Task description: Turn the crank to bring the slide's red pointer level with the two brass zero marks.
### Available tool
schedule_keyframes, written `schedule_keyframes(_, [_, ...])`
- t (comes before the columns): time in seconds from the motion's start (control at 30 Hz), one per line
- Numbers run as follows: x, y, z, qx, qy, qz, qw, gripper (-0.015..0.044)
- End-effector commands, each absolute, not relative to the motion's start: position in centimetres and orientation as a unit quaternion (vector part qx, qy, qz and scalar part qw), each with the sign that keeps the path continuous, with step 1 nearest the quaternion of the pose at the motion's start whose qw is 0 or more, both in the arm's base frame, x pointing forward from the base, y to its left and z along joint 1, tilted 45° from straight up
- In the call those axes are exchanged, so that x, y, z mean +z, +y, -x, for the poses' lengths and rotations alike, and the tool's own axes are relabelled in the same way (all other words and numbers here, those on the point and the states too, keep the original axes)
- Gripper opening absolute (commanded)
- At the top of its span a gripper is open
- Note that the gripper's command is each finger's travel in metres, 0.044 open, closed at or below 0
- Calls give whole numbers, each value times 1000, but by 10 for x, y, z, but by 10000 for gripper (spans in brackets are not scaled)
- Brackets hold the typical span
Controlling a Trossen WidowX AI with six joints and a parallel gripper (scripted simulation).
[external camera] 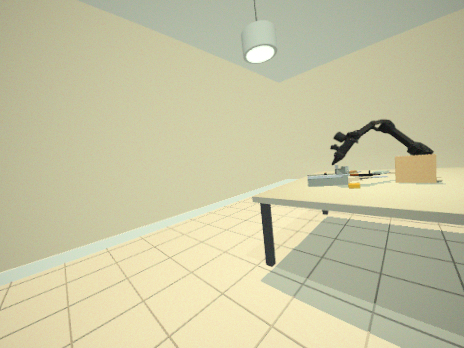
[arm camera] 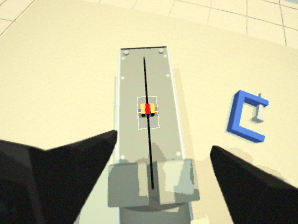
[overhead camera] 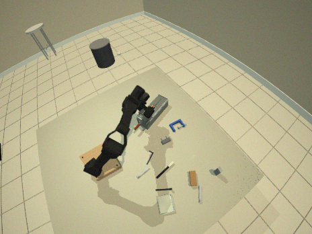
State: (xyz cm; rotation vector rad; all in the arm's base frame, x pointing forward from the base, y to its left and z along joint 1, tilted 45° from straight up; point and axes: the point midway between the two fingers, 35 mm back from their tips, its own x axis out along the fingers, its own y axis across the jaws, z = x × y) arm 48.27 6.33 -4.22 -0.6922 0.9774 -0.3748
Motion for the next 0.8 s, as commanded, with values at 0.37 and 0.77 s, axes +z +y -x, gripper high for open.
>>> schedule_keyframes(0.37, [-43,64,-483,-172,458,325,809,20])
schedule_keyframes(0.77, [-42,63,-483,-175,458,324,809,0])
